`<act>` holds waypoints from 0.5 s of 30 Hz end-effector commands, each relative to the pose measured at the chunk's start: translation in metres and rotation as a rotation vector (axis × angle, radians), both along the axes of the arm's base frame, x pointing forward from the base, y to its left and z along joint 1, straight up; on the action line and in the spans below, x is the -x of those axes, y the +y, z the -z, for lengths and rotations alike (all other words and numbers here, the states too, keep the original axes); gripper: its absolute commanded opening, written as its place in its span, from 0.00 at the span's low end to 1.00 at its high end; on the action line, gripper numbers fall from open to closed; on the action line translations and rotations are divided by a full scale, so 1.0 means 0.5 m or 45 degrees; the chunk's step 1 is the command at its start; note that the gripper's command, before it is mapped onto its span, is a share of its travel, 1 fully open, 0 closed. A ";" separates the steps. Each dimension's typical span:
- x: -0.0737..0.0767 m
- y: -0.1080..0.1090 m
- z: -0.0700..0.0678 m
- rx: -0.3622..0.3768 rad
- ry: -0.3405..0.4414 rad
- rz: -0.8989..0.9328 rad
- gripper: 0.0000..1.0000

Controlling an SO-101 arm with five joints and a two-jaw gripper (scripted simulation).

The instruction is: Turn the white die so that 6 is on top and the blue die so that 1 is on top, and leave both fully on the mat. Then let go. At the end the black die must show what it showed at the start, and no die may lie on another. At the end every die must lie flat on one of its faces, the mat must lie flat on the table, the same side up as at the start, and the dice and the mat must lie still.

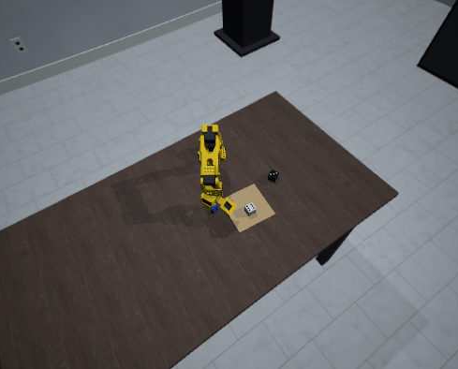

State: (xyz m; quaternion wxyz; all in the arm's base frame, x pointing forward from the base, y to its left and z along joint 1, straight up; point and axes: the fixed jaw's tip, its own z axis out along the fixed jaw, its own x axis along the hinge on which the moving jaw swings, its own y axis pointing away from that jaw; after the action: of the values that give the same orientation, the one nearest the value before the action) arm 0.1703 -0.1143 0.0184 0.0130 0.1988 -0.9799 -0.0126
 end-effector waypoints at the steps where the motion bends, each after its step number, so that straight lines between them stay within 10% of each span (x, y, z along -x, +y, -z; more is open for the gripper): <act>1: -0.014 -0.014 -0.043 0.047 -0.069 0.005 0.00; 15: -0.009 -0.009 -0.098 0.046 -0.069 0.005 0.00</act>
State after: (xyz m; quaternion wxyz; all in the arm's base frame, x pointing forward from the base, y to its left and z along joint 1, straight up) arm 0.1693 -0.1136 0.0505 0.0158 0.1988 -0.9798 -0.0156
